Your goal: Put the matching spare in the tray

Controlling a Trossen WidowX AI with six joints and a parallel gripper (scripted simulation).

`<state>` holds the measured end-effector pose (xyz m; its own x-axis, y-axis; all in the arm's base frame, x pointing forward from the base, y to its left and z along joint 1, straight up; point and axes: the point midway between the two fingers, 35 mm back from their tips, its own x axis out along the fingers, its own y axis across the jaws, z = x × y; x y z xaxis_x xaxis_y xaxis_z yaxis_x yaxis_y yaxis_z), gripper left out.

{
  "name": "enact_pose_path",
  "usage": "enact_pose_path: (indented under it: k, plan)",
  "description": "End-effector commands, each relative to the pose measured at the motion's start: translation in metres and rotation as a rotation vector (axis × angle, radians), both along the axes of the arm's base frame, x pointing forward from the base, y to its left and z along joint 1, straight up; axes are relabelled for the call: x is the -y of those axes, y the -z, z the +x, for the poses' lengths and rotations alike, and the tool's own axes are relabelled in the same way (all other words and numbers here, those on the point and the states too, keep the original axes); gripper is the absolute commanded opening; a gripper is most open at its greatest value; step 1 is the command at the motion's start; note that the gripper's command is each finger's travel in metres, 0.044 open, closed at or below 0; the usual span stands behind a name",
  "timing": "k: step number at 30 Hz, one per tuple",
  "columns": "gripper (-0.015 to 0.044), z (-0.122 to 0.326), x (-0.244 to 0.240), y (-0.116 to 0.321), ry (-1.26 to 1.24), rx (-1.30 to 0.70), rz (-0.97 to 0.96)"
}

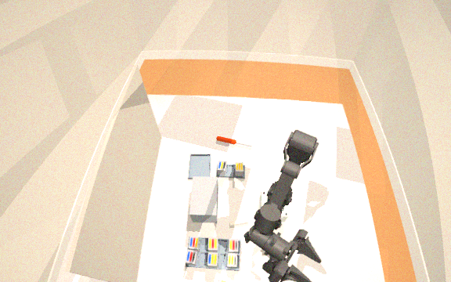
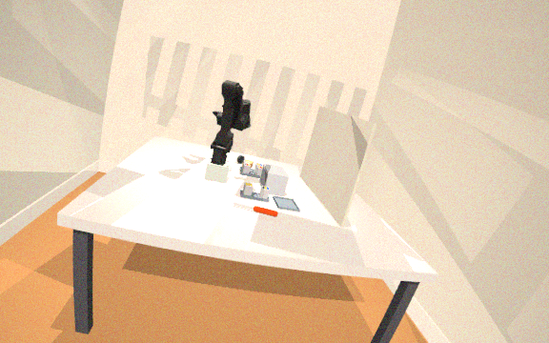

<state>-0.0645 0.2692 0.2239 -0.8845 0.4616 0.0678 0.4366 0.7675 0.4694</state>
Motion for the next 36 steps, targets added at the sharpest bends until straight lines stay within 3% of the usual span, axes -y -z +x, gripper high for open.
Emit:
enact_pose_path:
  k: [1,9,16,22,28,36]
  plan:
    - [0.0426,0.0,0.0,0.0,0.0,0.0,0.0]
    - [0.044,0.018,-0.019,-0.004,0.088,0.013,0.038]
    - [0.044,0.119,-0.088,-0.011,0.505,0.187,0.152]
    - [0.044,0.191,-0.108,-0.004,0.729,0.374,0.151]
    - [0.044,0.261,-0.106,0.007,0.894,0.589,0.102]
    - [0.044,0.354,-0.069,0.026,1.021,0.922,-0.045]
